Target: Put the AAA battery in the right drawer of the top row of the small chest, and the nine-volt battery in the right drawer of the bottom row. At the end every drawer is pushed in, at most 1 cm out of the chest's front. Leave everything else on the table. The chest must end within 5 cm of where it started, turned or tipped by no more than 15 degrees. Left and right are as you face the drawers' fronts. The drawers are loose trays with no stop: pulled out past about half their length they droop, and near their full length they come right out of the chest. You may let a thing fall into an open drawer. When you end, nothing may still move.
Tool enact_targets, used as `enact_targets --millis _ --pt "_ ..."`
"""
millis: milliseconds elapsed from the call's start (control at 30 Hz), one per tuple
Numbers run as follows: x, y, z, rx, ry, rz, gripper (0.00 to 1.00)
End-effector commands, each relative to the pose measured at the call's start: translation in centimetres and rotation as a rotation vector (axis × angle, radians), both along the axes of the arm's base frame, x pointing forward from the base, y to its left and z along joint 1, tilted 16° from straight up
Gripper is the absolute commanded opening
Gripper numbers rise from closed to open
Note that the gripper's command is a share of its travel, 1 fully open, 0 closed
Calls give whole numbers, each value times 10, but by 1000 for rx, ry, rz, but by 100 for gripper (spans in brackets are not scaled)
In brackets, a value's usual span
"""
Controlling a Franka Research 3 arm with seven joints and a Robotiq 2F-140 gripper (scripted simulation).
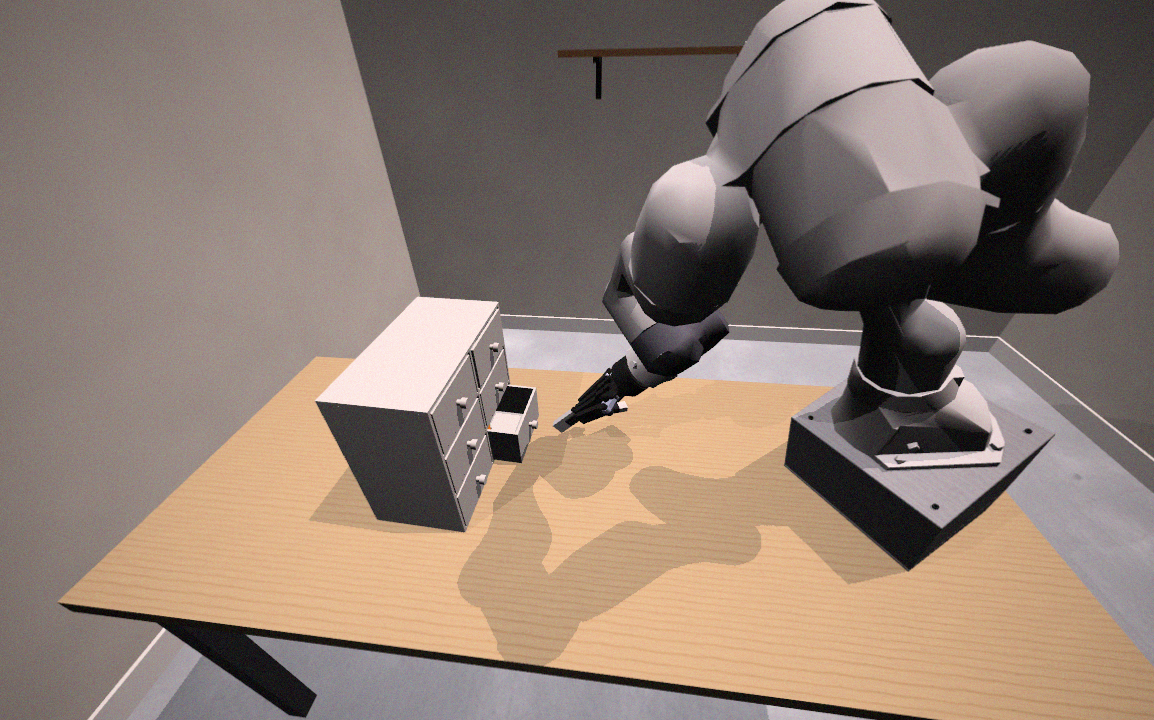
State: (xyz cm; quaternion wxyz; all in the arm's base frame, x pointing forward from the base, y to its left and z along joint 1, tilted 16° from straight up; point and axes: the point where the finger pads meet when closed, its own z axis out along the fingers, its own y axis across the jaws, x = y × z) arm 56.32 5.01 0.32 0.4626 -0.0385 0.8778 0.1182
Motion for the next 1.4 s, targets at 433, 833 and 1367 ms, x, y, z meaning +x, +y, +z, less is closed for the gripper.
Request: enact_targets --millis 433,833,1367 --pt "1 0 1 -1 -3 -1 0" --pt "2 0 1 -2 -4 0 0" --pt "14 2 4 -4 -17 4 0"
